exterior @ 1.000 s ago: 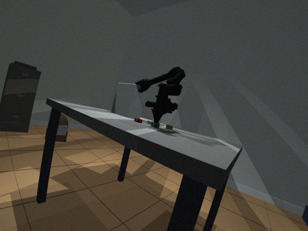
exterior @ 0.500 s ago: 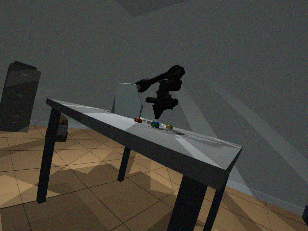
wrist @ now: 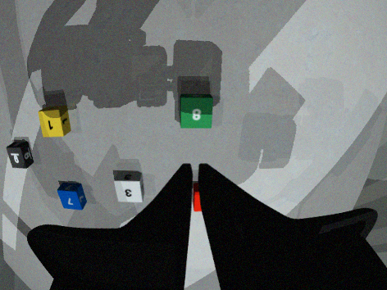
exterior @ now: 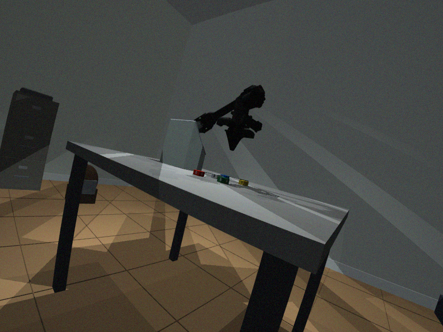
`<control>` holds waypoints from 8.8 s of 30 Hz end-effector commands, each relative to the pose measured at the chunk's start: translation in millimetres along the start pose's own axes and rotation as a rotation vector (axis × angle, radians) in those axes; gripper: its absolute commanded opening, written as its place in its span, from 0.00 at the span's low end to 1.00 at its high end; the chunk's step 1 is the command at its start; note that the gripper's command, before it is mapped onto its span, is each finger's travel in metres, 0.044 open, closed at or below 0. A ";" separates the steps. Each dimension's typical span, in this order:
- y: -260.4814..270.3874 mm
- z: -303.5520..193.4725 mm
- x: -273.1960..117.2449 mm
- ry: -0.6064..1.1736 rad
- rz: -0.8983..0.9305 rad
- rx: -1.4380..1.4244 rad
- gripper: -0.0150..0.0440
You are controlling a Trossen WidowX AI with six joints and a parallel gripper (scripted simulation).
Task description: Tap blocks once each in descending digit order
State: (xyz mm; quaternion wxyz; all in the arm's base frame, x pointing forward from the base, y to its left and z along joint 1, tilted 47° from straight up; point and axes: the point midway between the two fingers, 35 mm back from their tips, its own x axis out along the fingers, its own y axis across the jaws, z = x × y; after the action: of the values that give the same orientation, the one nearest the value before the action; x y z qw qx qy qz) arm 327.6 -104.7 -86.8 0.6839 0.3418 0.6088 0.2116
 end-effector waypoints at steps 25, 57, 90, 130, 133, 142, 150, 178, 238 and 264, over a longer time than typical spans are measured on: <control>147.9 -107.4 50.4 0.014 0.004 0.001 0.29; 151.9 -112.9 111.7 0.016 0.015 0.003 0.29; 143.5 -107.6 1.2 0.014 0.009 0.001 0.29; 78.5 -96.5 100.3 0.014 0.011 0.001 0.29; 78.7 -96.8 105.0 0.014 0.011 0.001 0.29; 79.1 -97.4 113.6 0.015 0.013 0.001 0.29; 78.5 -96.5 83.4 0.014 0.011 0.000 0.29; 161.9 -3.0 1.8 0.010 0.011 -0.004 0.29; 161.7 -2.8 4.5 0.010 0.011 -0.004 0.29; -35.4 -119.9 0.9 0.012 -0.001 -0.001 0.29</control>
State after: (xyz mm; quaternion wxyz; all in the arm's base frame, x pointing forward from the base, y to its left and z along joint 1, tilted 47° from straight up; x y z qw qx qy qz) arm 215.8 -103.4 -110.0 0.6792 0.3462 0.6137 0.2051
